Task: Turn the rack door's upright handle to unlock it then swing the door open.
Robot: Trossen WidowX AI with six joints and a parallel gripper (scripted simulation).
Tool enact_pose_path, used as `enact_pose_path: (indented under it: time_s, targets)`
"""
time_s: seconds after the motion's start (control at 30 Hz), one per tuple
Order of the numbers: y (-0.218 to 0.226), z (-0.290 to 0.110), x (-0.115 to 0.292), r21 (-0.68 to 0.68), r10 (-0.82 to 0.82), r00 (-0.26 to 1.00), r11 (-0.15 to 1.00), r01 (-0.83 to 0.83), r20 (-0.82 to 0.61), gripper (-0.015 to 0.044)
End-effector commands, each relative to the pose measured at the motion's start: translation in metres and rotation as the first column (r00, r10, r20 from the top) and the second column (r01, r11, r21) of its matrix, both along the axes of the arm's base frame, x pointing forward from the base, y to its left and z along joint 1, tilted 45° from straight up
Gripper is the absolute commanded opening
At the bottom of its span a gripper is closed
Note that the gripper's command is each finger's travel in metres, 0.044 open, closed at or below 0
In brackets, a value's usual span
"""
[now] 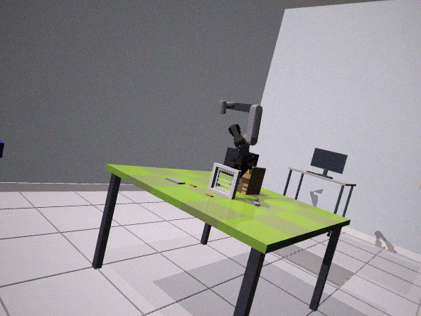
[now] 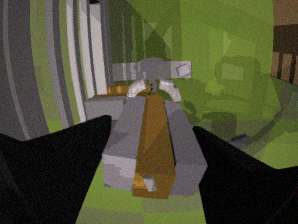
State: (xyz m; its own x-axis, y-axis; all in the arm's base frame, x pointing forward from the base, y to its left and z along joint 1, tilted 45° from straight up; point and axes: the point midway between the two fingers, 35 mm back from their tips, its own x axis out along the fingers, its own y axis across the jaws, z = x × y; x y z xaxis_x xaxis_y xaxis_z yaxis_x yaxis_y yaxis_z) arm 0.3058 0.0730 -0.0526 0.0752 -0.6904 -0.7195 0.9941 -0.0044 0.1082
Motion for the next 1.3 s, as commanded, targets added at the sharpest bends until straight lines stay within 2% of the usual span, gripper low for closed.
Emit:
enact_pose_path:
  time_s: [0.0,1.0,1.27]
  targets:
    - [-0.002,0.0001,0.0005,-0.002,-0.008,1.0,1.0,0.008,0.003,0.0226]
    - [-0.002,0.0001,0.0005,-0.002,-0.008,1.0,1.0,0.008,0.003,0.0027]
    - [-0.0034,0.0012,-0.0026,-0.007,0.059,0.996,0.998,-0.06,-0.062,0.0027]
